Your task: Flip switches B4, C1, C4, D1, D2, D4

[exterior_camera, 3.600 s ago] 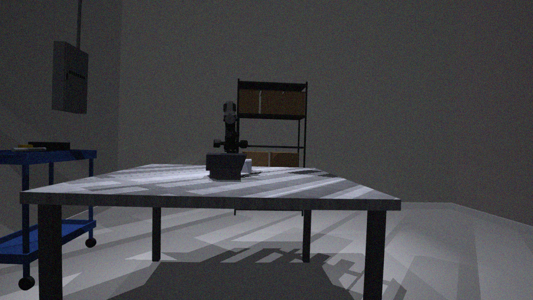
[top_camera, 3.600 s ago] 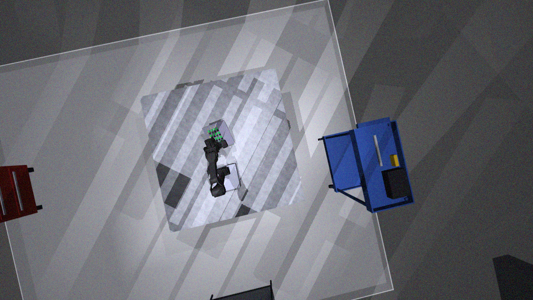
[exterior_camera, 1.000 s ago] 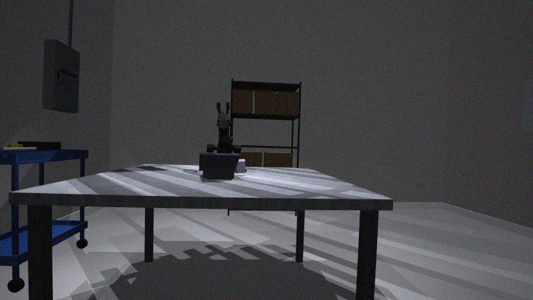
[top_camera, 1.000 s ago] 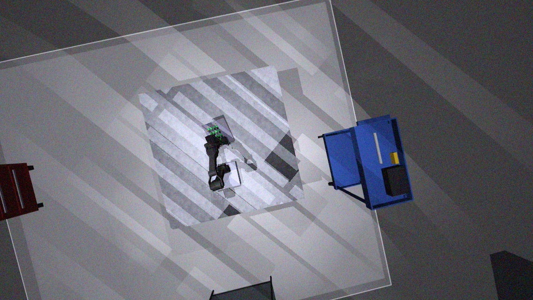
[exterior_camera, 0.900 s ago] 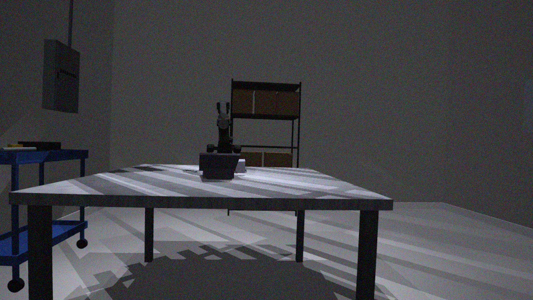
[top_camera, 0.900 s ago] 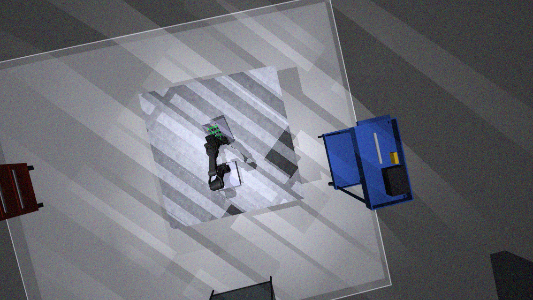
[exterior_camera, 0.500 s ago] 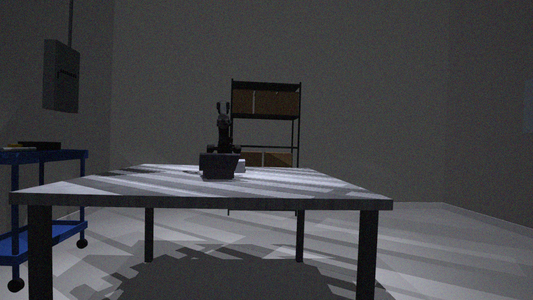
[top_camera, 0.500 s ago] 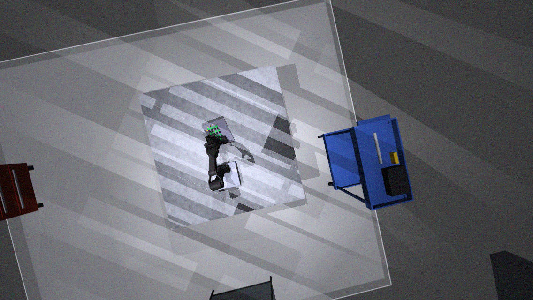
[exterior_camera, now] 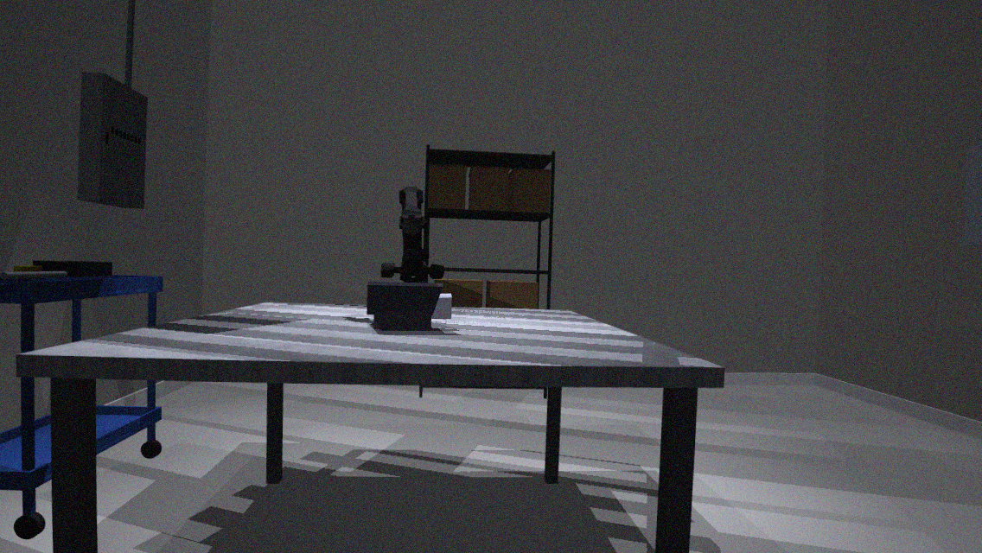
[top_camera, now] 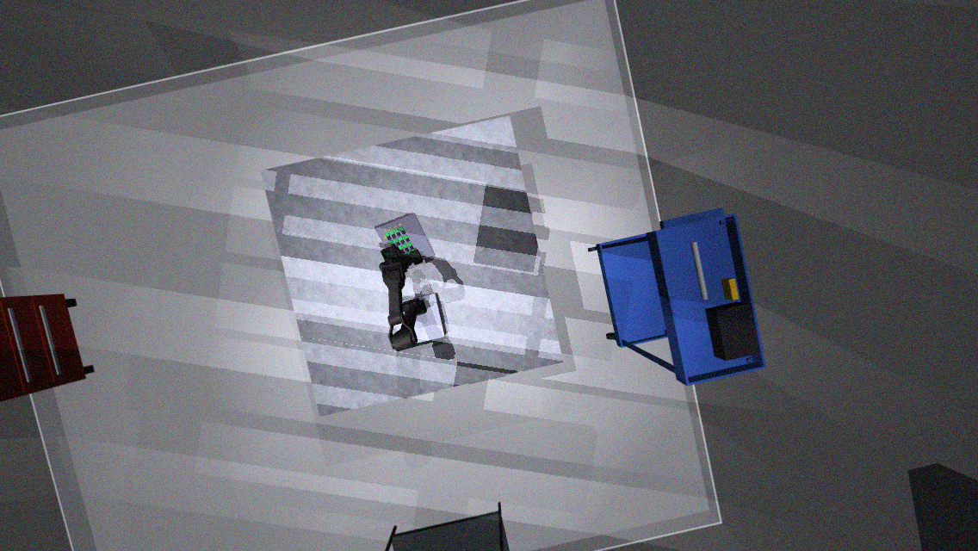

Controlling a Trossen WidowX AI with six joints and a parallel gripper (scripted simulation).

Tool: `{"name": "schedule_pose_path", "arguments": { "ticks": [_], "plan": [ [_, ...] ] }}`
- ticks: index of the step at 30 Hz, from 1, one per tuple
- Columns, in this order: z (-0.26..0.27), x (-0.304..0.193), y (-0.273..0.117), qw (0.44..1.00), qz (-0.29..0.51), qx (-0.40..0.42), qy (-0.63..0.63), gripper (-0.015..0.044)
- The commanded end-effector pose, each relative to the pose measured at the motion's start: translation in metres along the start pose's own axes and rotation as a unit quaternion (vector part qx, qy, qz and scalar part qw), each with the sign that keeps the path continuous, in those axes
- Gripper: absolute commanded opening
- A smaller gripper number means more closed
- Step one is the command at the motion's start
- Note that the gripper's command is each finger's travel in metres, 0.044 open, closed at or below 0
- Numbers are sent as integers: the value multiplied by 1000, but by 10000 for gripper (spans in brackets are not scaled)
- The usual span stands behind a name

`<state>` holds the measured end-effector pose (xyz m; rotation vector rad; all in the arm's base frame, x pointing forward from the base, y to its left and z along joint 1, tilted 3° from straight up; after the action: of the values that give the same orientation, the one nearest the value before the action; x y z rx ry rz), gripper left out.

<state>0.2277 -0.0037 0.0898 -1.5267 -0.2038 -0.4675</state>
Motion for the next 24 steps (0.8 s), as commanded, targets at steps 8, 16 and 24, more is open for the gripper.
{"name": "schedule_pose_path", "arguments": {
  "ticks": [8,16,24],
  "plan": [
    [-1,-1,-47,1000,-18,5,-2,0],
    [-51,-6,-47,1000,-18,3,-3,0],
    [-53,-6,-19,1000,-28,5,-3,0]
  ]
}}
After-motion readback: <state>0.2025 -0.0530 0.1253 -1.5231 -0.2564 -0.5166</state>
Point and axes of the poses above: the point midway between the two fingers, 35 mm back from their tips, its own y axis out along the fingers, its own z axis across the jaws, x = y × z, the point moved 4 cm from there along -y, back along the fingers, and after that the axes turned 15 degrees about y, right-handed, at the moved point
